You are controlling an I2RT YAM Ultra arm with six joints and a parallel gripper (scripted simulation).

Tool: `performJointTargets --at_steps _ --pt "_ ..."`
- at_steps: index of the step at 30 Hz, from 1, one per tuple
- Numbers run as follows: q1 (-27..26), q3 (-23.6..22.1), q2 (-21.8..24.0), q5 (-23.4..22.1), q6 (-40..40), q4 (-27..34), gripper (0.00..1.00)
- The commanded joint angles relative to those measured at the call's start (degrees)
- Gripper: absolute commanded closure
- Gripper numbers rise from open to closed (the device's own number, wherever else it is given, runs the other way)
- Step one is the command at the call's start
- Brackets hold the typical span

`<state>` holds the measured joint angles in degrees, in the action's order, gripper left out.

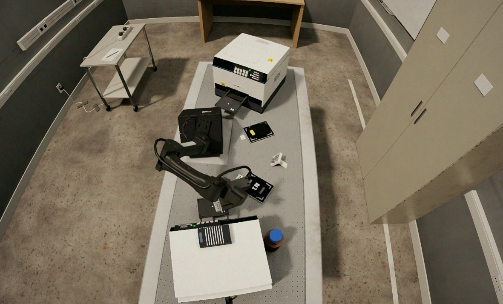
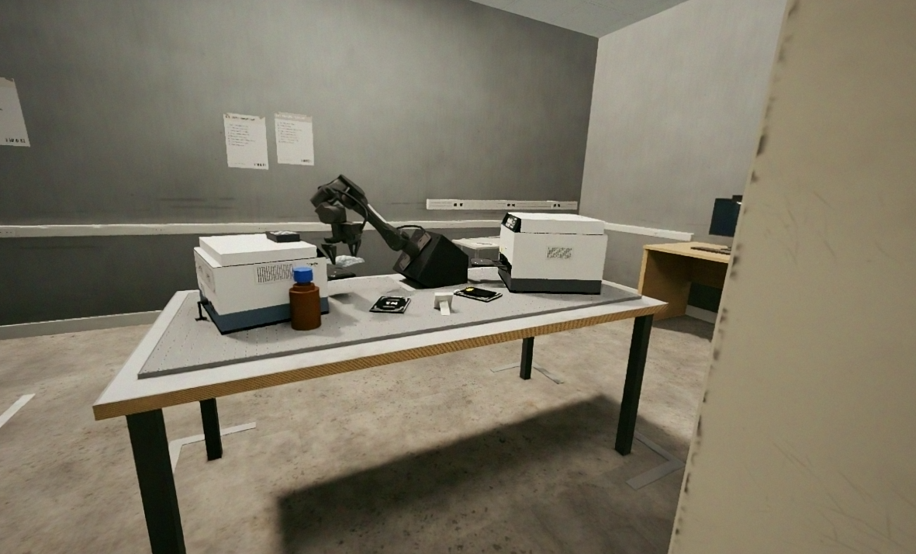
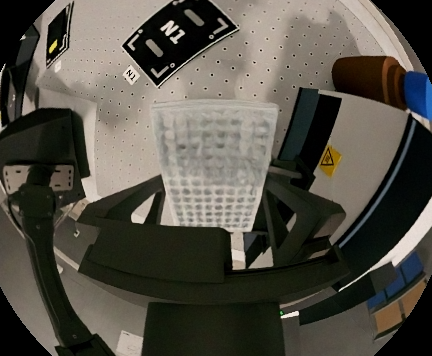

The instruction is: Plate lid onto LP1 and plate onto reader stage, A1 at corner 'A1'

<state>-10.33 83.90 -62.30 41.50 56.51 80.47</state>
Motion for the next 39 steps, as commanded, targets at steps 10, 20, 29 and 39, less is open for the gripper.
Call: performJointTargets --at_steps 10,20,29,39 --pt "4.04 -1.0 -4.78 -0.05 -1.5 -2.31 0.14" --pt "5.72 1.43 -7.78 -1.42 0.86 -3.12 0.14" --pt "8.32 0.38 -11.01 -0.82 -1.82 -4.45 0.14" --pt "10.23 0.45 -13.89 -1.11 -1.79 -5.36 0.14"
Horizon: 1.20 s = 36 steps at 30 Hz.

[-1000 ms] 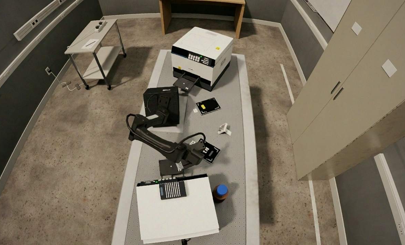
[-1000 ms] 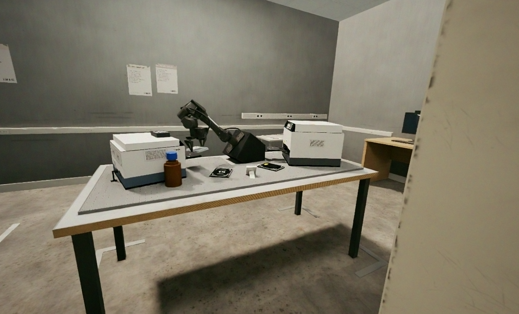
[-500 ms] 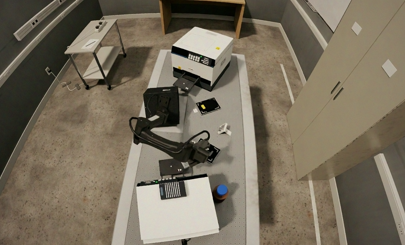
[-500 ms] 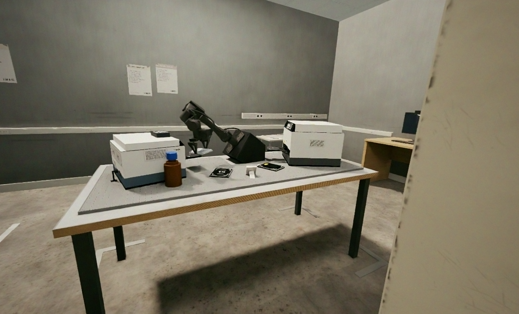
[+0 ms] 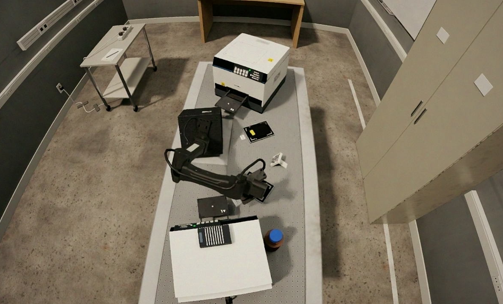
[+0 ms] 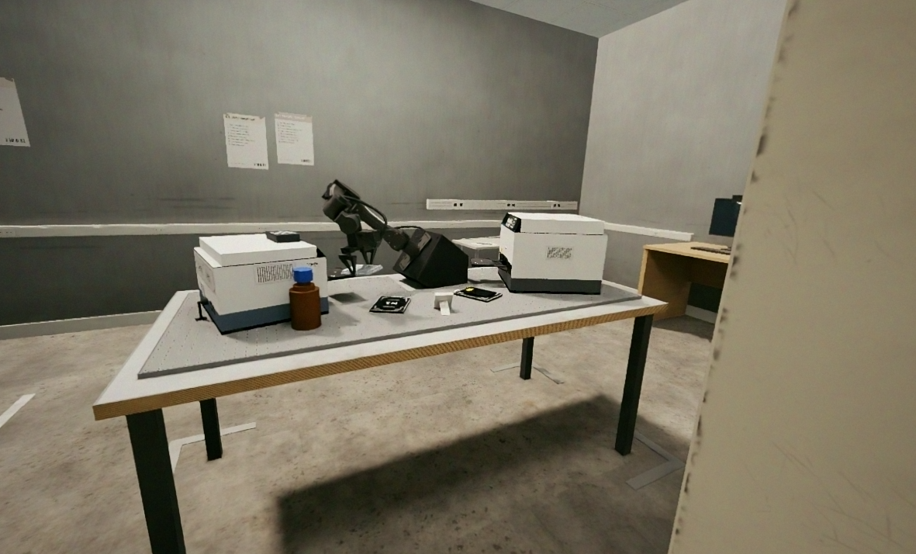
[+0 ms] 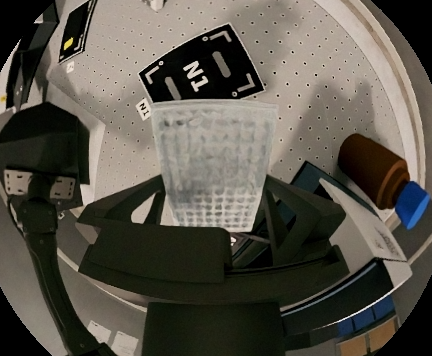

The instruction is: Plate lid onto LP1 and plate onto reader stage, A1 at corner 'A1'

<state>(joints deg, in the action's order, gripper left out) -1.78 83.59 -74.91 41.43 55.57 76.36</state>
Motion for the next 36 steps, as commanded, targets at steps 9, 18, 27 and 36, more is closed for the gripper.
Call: performJointTargets --at_steps 9,18,27,36 --pt "3.48 0.58 -3.81 -0.98 -0.49 -2.18 0.14" --pt "5.71 -0.67 -6.98 -0.96 -2.14 -3.32 0.14" --pt "7.31 1.23 -9.57 -1.33 -0.36 -4.1 0.14" --pt "9.63 -1.24 -12.65 -0.98 -3.33 -5.39 0.14"
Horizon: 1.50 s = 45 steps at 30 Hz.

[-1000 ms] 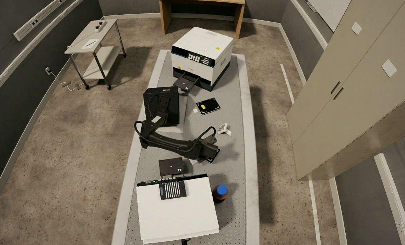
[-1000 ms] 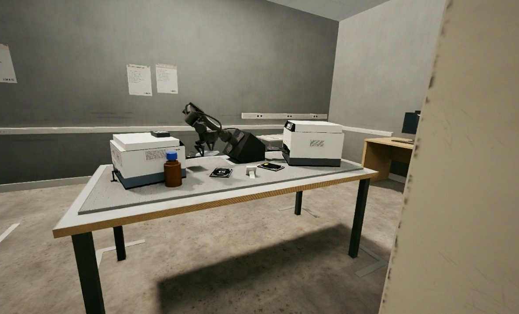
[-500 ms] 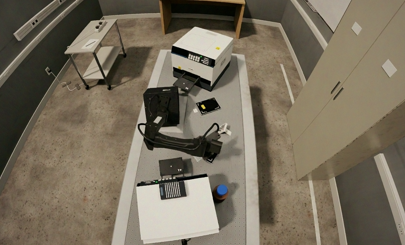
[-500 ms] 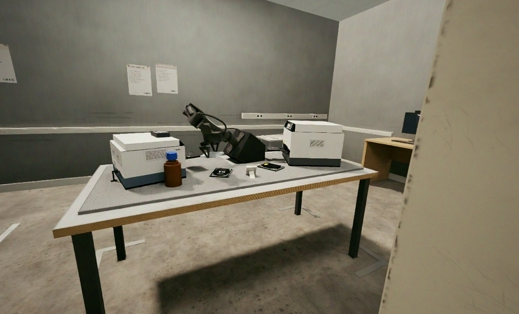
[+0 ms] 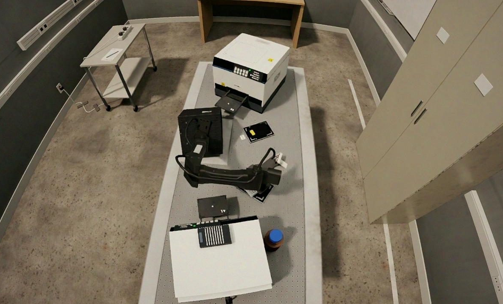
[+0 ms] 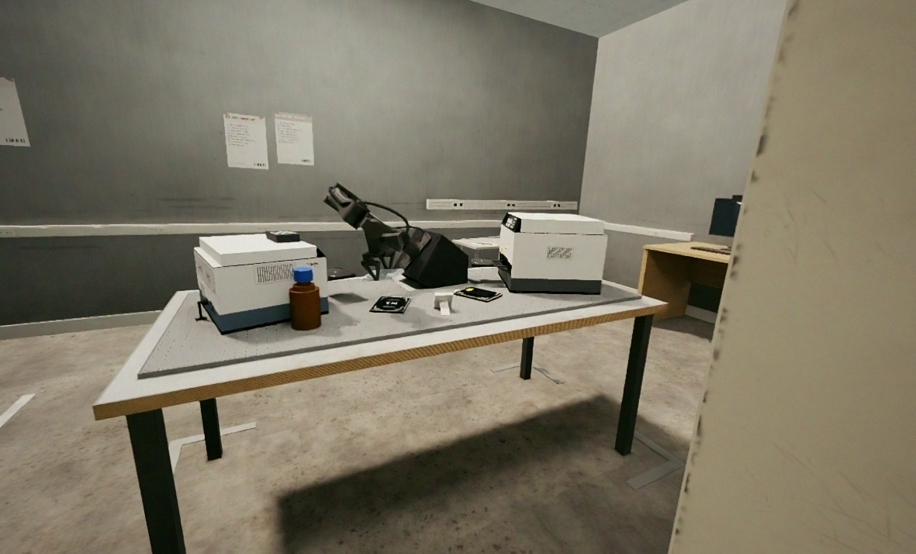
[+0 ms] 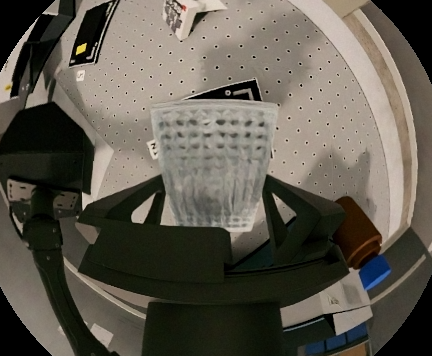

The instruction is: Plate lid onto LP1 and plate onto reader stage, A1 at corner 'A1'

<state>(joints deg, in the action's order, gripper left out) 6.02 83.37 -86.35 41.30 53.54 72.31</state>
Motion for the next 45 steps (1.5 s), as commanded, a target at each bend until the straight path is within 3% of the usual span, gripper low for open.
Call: performJointTargets --at_steps 1,8,14,25,33,45 --pt "2.05 -0.82 -1.58 -0.93 -0.99 -1.42 0.14" --pt "3.13 0.86 -3.48 -1.4 1.47 -1.84 0.14" --pt "4.65 -1.34 -5.43 -1.13 -1.11 -2.7 0.14" --pt "6.78 1.09 -8.73 -1.44 0.65 -3.73 0.14" --pt "8.75 -1.22 -11.38 -1.2 -2.54 -4.92 0.14" --pt "11.07 -1.14 -14.93 -1.48 -1.71 -5.97 0.14"
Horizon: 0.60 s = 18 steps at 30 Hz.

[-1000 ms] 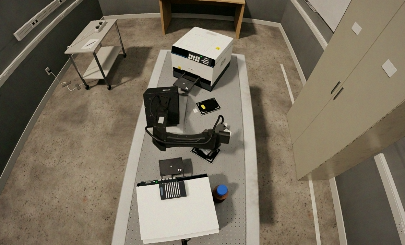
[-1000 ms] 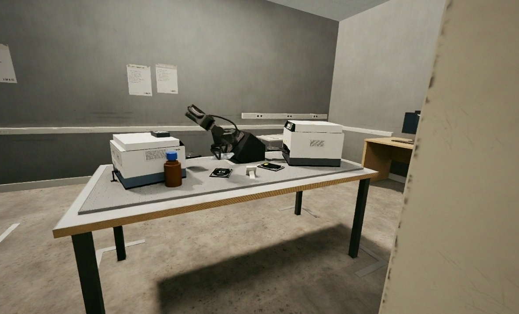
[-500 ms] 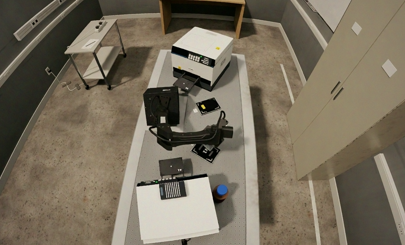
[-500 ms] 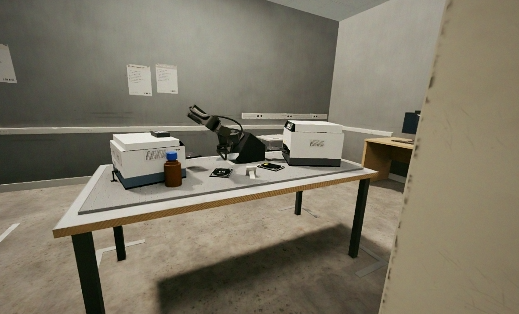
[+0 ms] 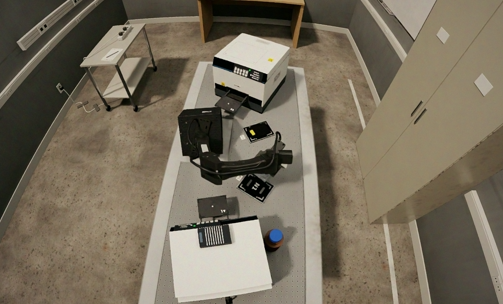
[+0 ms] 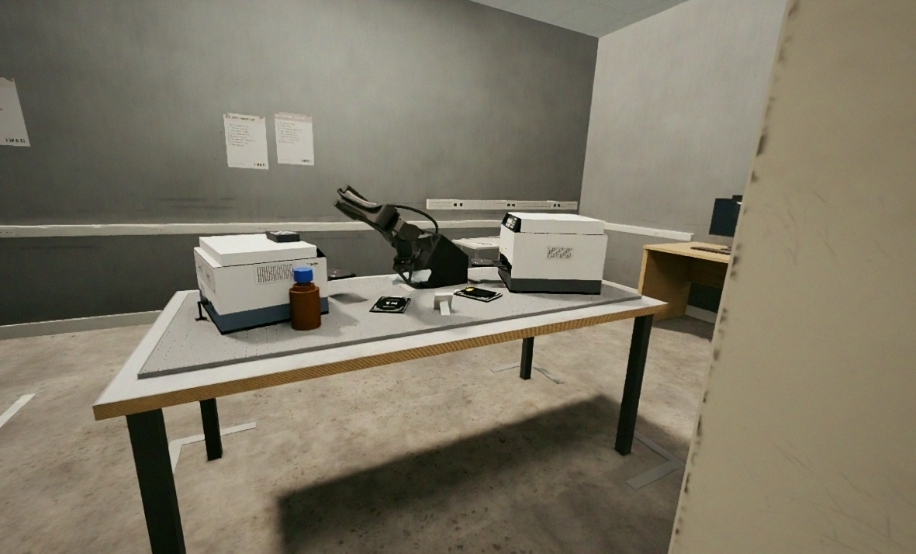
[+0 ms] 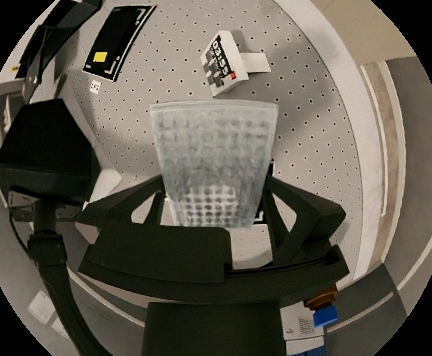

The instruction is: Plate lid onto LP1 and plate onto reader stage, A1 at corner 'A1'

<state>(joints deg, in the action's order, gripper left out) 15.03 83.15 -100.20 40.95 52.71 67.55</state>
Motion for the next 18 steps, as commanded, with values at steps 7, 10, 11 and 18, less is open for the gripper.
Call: performJointTargets --at_steps 7,10,11,18 --pt "3.77 -0.48 -3.48 -1.11 -1.75 -2.19 0.14" --pt "4.48 0.15 -4.58 -1.22 -0.11 -2.42 0.14" --pt "4.72 0.44 -4.95 -1.26 0.2 -2.49 0.14" --pt "5.87 -0.89 -6.63 -1.26 -1.95 -3.23 0.14"
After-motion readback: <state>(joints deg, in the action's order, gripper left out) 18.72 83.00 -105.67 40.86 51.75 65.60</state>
